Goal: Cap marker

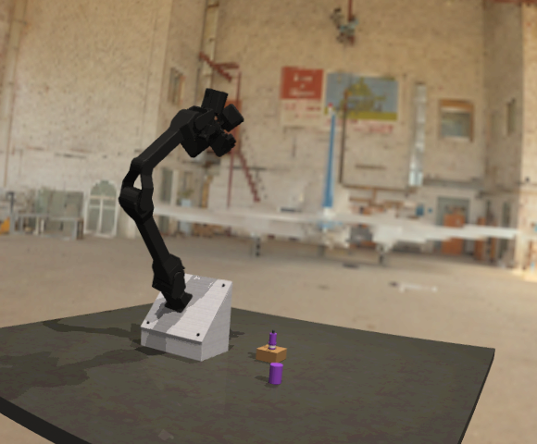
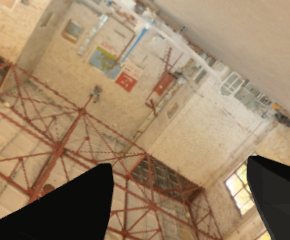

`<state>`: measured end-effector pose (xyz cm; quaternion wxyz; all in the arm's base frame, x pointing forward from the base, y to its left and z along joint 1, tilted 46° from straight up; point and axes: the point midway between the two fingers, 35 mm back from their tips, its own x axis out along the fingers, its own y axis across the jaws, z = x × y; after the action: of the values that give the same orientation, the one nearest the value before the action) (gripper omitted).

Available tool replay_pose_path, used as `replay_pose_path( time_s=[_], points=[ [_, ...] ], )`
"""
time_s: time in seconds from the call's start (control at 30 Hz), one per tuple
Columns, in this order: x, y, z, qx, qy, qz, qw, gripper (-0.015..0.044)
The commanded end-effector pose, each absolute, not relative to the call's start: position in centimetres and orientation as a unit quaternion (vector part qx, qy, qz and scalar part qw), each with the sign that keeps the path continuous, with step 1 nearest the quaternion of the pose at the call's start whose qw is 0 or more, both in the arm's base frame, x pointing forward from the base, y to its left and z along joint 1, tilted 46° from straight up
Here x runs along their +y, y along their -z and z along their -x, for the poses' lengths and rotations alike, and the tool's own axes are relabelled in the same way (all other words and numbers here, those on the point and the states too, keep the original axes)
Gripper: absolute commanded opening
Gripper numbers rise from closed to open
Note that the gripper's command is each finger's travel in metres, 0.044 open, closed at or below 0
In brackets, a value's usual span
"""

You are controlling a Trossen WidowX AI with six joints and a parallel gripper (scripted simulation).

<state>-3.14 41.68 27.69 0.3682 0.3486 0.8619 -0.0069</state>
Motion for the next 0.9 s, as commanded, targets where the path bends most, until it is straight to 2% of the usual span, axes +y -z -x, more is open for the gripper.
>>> replay_pose_path(
  time_s=[0.0,0.2,0.43,0.87],
  points=[
    [41.6,-24.9,-3.0,0.813,0.039,-0.395,0.425,0.0259],
    [40.1,-21.4,-11.3,0.737,0.096,-0.445,0.5,0.0259],
    [35.0,-17.0,-21.7,0.625,0.19,-0.473,0.591,0.0259],
    [25.3,-12.9,-30.7,0.522,0.305,-0.45,0.657,0.0259]
  ],
)
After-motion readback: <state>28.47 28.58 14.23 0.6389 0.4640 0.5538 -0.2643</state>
